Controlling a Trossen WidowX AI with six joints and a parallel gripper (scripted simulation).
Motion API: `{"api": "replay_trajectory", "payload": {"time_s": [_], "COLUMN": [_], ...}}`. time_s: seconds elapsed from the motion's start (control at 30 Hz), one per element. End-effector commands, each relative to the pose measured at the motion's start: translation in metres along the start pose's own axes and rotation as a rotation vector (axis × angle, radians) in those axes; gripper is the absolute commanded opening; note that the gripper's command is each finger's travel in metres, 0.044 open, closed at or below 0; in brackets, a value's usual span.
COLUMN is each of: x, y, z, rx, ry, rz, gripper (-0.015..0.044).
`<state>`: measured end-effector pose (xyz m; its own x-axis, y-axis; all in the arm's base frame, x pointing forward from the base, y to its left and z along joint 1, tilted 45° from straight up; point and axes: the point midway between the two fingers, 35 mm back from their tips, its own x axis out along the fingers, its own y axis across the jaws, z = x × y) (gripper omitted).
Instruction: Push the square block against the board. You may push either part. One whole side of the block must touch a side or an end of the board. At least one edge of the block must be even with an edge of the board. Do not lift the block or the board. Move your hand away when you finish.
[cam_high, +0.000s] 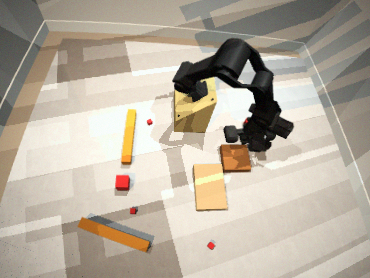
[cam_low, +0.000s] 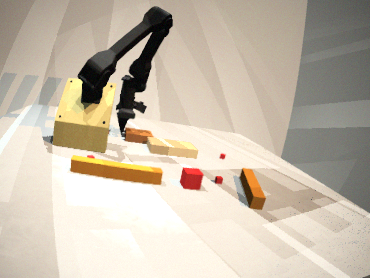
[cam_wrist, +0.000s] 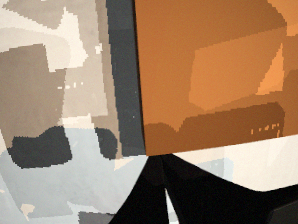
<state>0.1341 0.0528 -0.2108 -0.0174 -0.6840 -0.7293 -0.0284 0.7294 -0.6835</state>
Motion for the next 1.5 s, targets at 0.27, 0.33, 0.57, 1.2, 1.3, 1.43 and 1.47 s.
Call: {"api": "replay_trajectory", "payload": {"time_s": [0.27,0.33,0.57,1.2,1.3,1.43,1.47], "x": [0.001,0.002,0.002,-0.053,-0.053,-0.050,-0.052], "y": [-0.001,-0.001,-0.002,0.001,0.001,0.003,0.005], "z": [-0.023,-0.026,-0.038,-0.043,-0.043,-0.039,-0.035], "rx": [-0.001,-0.001,-0.001,-0.001,-0.001,0.001,0.008], "ry": [0.009,0.010,0.011,0.012,0.012,0.006,0.011], "rz": [-0.003,-0.004,-0.006,-0.007,-0.007,0.005,0.011], "gripper": [0.0000,0.0000,0.0000,0.0000,0.0000,0.0000,0.0000]}}
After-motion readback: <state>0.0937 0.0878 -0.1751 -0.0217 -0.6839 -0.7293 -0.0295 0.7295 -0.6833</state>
